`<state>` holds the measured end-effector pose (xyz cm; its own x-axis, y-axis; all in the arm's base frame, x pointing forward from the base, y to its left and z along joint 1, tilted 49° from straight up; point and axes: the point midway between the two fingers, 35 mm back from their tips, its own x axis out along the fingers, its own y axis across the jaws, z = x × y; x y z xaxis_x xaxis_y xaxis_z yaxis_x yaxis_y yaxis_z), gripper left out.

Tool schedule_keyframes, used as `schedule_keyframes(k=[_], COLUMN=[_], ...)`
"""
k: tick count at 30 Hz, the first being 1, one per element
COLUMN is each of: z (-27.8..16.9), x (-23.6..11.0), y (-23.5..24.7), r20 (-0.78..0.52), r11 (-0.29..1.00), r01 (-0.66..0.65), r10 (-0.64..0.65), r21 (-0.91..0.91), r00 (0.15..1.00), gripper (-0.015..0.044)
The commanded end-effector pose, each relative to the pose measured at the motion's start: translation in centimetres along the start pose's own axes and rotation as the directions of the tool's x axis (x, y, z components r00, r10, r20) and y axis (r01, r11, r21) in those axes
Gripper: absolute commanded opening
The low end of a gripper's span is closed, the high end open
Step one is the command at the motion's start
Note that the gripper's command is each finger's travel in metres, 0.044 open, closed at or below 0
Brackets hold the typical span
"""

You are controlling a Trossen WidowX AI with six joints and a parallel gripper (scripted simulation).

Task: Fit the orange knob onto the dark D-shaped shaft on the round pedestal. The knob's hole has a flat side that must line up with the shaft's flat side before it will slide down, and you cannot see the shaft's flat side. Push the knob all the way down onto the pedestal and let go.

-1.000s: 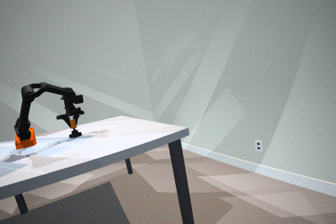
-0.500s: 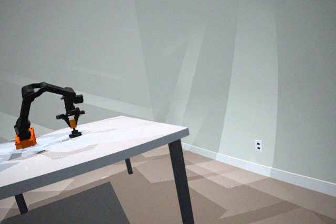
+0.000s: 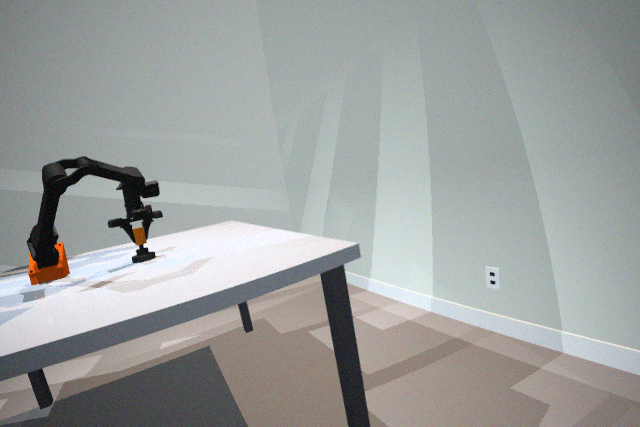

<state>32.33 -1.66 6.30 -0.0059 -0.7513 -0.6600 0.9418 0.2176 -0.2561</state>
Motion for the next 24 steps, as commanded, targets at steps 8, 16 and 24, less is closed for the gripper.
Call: schedule_keyframes(k=[8, 16, 24], z=[0.03, 0.22, 0.15], x=[-0.05, -0.44, -0.38], y=[-0.13, -0.45, -0.32], r20=[0.002, 0.002, 0.002], r11=[1.0, 0.999, 0.978], r01=[-0.002, -0.002, -0.002], r10=[0.002, 0.001, 0.001], r21=[-0.001, 0.047, 0.207], r00=[1.0, 1.0, 1.0], gripper=[0.0, 0.0, 0.0])
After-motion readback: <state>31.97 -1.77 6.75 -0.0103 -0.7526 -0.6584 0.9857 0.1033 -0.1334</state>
